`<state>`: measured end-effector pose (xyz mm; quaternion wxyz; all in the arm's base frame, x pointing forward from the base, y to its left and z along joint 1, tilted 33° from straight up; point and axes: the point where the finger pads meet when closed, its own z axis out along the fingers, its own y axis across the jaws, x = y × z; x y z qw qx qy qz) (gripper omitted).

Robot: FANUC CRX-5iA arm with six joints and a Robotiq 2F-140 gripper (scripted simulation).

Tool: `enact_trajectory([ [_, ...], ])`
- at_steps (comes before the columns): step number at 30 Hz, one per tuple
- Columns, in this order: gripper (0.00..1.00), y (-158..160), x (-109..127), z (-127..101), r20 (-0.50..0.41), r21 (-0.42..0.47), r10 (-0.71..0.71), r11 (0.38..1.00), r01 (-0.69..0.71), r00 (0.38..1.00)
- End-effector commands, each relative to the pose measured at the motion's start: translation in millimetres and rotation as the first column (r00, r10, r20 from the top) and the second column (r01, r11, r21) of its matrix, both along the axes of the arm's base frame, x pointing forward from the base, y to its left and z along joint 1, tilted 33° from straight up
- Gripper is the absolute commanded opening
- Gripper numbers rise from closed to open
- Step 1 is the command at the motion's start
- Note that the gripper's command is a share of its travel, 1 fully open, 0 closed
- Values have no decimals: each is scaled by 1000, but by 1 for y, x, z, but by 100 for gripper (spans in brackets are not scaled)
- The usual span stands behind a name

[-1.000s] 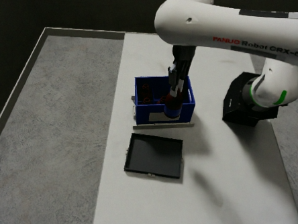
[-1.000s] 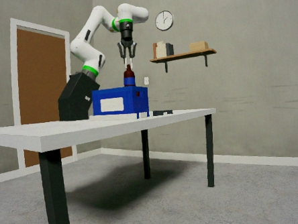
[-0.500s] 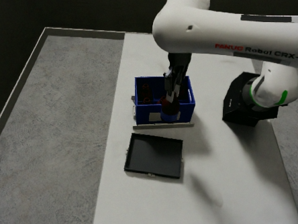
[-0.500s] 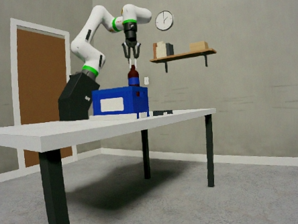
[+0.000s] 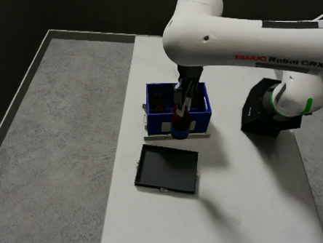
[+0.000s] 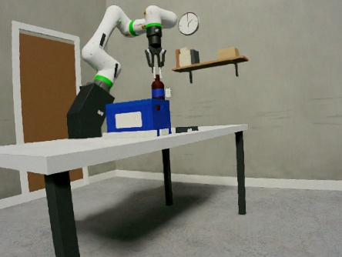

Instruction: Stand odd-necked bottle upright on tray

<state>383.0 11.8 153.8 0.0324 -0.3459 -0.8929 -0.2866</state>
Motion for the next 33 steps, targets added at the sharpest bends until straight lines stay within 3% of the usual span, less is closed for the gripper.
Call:
enact_trajectory([
  [1, 10, 3, 3, 3, 1, -1, -1, 1000, 1, 1000],
  [33, 10, 37, 27, 29, 1, -1, -1, 1000, 1, 1000],
])
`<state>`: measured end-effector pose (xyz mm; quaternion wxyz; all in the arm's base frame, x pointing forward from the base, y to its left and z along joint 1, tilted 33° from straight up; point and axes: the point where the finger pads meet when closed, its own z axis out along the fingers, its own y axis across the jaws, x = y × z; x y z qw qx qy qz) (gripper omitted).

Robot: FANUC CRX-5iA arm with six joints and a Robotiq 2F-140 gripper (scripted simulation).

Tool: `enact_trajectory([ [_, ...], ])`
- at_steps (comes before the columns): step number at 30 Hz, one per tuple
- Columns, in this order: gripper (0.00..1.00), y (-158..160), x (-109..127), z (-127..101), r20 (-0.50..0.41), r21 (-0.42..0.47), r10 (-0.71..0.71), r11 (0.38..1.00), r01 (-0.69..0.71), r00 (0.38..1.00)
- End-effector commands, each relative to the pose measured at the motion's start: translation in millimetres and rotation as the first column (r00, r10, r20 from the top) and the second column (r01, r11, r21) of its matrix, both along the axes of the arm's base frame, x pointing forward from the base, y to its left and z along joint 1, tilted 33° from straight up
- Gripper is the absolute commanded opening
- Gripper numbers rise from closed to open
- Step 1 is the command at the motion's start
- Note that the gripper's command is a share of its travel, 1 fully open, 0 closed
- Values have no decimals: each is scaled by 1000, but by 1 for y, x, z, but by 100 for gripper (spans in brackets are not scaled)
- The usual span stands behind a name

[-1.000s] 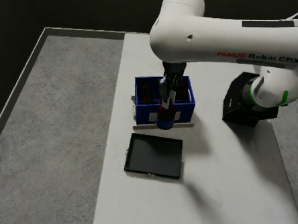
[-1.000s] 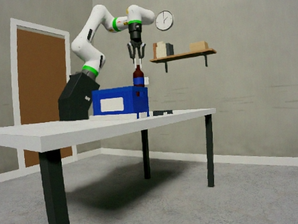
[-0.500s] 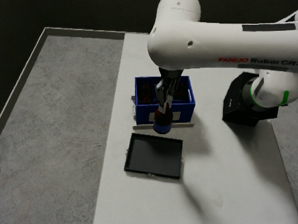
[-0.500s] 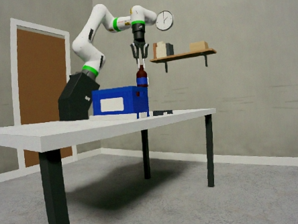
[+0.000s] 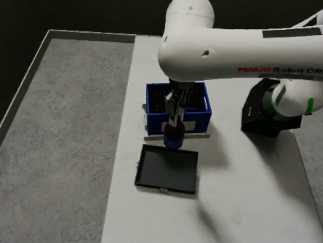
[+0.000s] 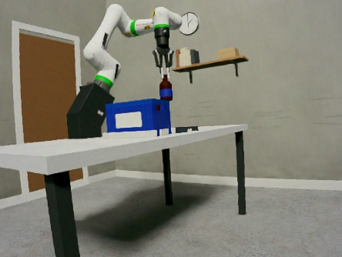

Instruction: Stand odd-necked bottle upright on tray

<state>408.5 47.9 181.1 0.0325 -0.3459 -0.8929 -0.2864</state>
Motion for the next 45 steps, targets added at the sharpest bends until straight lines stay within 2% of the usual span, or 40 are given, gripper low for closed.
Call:
enact_trajectory([
  [1, 10, 2, 2, 2, 1, -1, -1, 1000, 1, 1000],
  [45, 10, 15, 11, 12, 1, -1, -1, 1000, 1, 1000],
])
